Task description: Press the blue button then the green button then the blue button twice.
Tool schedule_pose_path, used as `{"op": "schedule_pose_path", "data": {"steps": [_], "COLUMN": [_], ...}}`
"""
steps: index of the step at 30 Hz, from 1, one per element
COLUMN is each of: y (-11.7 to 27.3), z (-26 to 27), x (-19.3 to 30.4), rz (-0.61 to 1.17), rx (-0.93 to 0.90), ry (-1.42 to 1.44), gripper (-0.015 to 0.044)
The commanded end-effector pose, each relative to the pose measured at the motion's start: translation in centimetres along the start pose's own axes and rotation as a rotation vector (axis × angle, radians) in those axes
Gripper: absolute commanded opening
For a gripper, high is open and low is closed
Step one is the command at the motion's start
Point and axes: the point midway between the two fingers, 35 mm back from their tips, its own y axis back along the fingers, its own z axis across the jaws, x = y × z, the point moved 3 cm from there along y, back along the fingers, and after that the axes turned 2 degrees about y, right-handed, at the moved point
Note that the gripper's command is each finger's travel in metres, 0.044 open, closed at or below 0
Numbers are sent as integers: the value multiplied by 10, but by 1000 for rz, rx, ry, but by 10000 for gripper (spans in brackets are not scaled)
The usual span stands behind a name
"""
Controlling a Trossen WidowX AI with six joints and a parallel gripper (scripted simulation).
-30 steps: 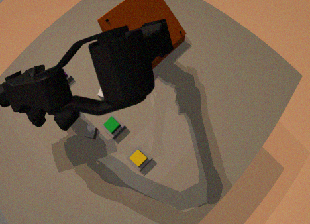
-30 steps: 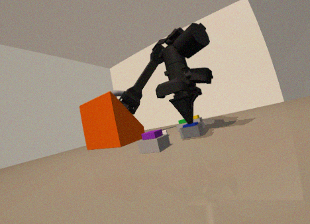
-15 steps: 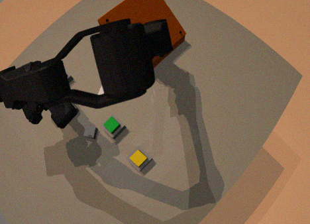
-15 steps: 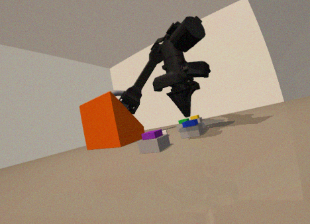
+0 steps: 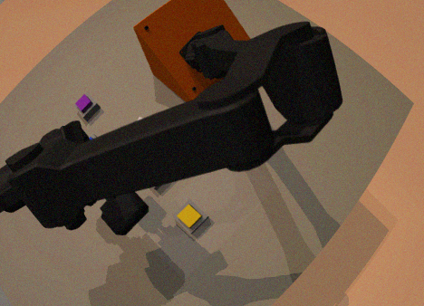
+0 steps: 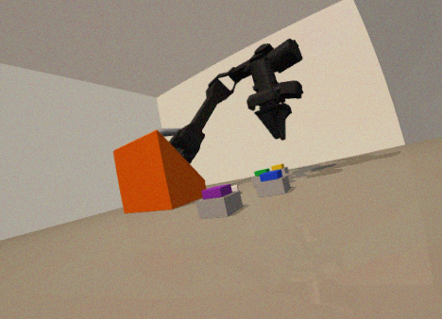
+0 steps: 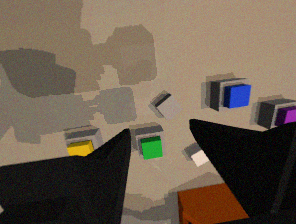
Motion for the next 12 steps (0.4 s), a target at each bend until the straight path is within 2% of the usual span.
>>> {"op": "schedule_pose_path", "data": {"steps": [1, 5, 12], "y": [15, 26, 27], "z": [65, 112, 115], "x": [21, 49, 51], "rz": [2, 5, 5], "rx": [-12, -26, -27], "ry": [-3, -2, -2], "gripper": [388, 400, 400]}}
